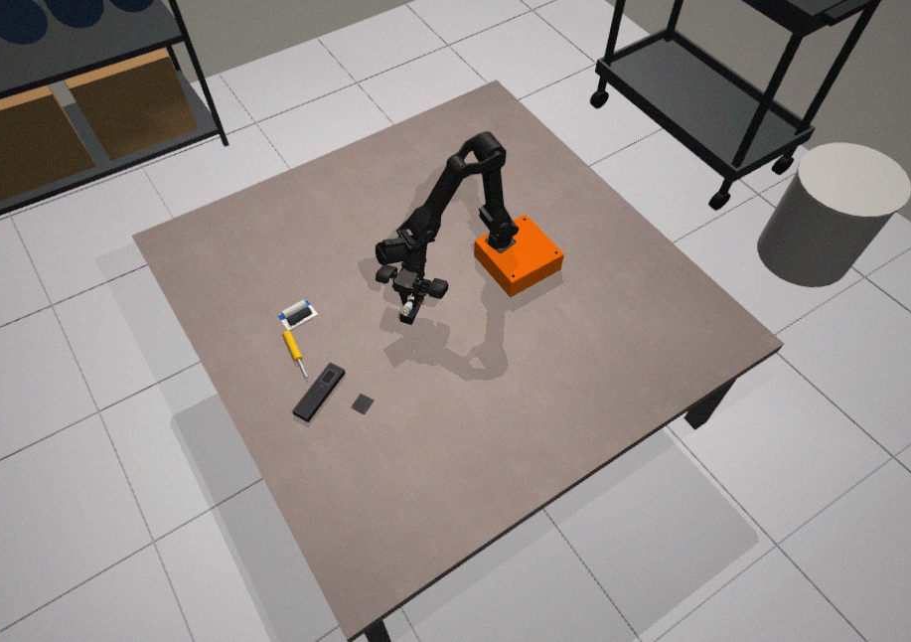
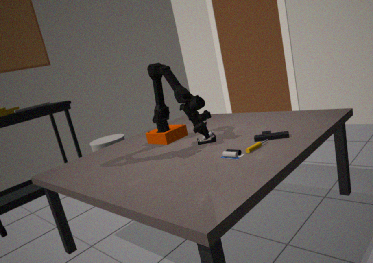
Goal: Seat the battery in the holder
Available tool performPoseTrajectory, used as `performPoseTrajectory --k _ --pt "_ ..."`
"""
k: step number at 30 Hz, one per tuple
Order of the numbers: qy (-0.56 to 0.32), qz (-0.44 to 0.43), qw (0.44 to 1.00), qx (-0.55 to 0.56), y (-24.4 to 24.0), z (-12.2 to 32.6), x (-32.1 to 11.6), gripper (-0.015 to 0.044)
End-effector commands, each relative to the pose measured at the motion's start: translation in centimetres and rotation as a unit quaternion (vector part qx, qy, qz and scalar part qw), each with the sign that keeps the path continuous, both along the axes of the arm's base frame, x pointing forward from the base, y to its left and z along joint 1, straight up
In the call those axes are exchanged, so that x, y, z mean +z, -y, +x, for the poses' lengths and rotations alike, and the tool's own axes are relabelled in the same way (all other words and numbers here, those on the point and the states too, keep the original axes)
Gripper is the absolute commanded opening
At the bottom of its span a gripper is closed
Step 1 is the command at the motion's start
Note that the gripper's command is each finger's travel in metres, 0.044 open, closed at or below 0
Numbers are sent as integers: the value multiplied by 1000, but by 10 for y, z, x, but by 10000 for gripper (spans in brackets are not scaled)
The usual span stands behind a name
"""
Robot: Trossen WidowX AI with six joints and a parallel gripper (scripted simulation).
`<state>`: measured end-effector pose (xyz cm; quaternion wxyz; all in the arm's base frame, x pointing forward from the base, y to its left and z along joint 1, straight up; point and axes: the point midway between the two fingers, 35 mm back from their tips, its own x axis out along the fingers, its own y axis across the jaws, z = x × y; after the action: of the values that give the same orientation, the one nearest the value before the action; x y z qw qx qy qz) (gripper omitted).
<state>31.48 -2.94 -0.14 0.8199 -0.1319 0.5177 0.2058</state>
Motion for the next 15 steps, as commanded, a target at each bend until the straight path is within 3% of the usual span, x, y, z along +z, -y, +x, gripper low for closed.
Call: performPoseTrajectory --k 1,15 --pt "16 8 1000 3 0 -2 -2 77" --pt "44 24 999 7 2 -6 -5 77"
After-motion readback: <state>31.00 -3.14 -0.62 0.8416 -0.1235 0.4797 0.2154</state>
